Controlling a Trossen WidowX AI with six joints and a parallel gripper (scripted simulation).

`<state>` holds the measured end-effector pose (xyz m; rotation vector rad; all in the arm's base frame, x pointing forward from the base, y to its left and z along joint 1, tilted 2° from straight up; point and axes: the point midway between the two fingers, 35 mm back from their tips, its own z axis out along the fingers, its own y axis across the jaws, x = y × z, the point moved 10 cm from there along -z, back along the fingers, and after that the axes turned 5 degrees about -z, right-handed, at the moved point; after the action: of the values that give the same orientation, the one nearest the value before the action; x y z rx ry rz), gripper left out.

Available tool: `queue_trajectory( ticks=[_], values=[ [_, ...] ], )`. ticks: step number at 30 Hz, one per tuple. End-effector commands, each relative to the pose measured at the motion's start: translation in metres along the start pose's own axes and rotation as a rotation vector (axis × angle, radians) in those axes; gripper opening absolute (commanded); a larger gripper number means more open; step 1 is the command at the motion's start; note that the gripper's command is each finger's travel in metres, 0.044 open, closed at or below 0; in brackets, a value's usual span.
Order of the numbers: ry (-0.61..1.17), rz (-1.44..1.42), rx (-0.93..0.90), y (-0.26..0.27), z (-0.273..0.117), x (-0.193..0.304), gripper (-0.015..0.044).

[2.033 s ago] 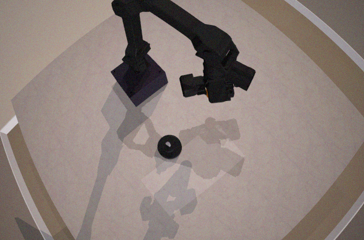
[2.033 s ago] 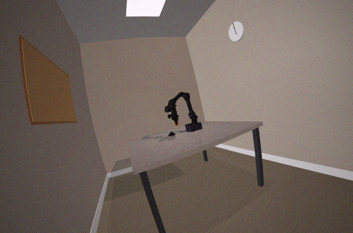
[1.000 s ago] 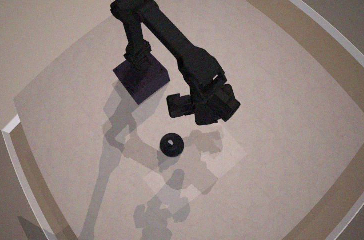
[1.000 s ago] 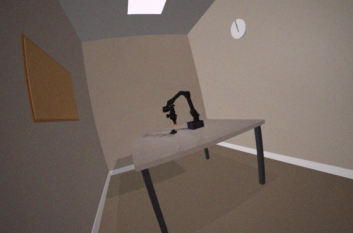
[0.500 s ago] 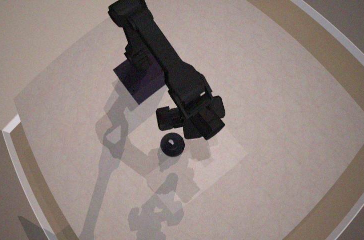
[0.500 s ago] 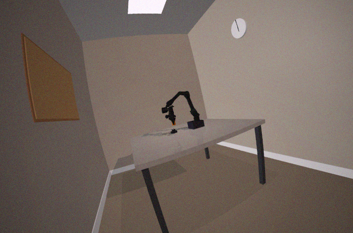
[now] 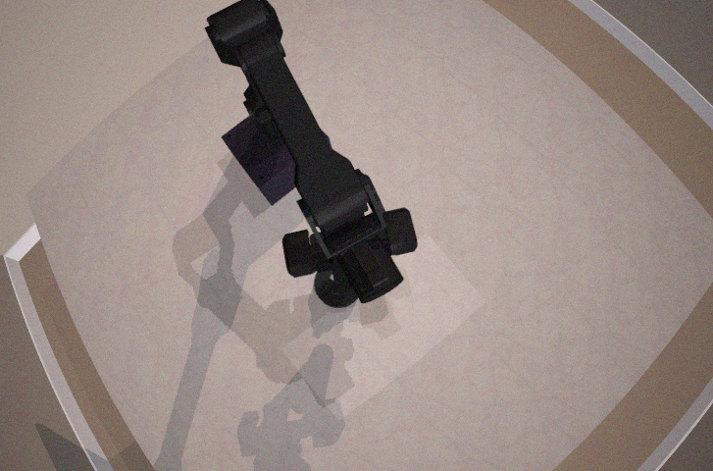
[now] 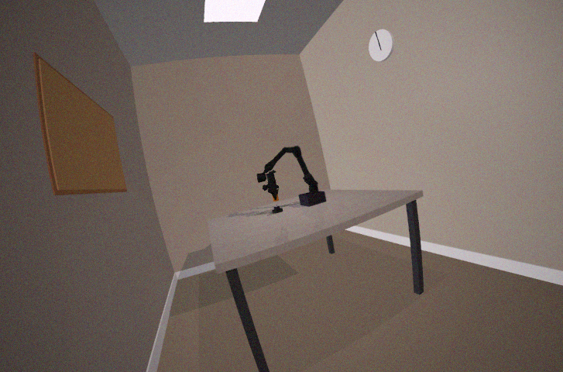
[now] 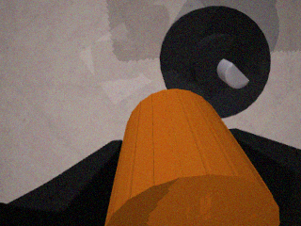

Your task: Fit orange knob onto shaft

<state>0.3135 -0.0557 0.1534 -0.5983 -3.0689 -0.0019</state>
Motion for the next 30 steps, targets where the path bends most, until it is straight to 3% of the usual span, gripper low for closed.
queue_trajectory(
  ticks=[1,15,30],
  values=[
    [-0.008,-0.001,0.000,-0.015,0.003,-0.004,0.0000],
    [-0.009,-0.024,-0.006,-0.044,0.011,-0.010,0.0000],
    [-0.010,-0.372,-0.004,-0.047,0.011,-0.013,0.0000]
  ],
)
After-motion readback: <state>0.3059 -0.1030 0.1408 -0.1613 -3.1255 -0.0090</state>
